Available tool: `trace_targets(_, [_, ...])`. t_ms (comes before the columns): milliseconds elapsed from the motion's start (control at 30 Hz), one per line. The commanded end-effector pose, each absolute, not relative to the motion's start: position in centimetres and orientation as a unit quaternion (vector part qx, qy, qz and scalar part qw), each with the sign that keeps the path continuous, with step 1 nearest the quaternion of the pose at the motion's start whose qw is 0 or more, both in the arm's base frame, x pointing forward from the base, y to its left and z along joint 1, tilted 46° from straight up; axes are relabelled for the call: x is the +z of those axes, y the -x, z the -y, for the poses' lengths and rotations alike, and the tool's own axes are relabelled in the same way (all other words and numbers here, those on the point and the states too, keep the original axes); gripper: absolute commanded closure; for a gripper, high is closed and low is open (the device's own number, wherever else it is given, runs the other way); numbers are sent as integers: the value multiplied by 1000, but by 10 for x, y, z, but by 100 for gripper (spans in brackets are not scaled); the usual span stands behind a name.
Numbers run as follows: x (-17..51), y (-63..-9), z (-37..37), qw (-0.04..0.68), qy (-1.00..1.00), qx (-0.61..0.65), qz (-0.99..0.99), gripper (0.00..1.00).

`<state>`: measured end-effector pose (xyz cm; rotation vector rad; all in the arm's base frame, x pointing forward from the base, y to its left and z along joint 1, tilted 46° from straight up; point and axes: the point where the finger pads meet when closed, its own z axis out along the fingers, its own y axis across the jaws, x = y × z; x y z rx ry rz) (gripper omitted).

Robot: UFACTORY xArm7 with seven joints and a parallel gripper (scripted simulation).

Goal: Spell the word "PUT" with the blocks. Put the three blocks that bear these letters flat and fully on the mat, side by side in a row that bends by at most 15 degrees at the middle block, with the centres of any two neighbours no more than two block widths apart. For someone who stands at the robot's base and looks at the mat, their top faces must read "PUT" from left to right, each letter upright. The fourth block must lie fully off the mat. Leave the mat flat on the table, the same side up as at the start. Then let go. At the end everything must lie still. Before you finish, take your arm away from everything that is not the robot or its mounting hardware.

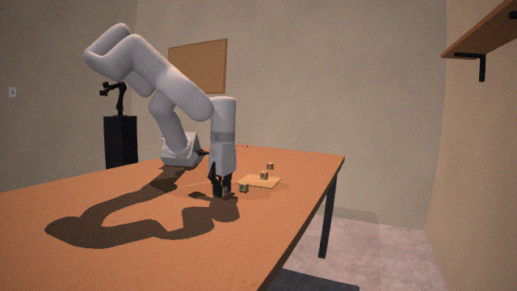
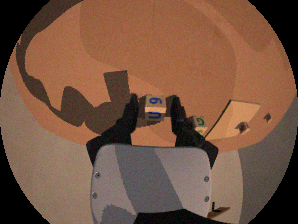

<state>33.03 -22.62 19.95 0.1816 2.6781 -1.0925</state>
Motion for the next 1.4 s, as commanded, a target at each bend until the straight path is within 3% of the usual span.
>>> trace_targets(0, [200, -331, 226, 123, -62, -374, -917, 58])
trace_targets(467, [200, -331, 226, 123, -62, -374, -917, 58])
trace_targets(500, [200, -331, 226, 123, -62, -374, -917, 79])
trace_targets(1367, [200, -331, 226, 123, -62, -374, -917, 79])
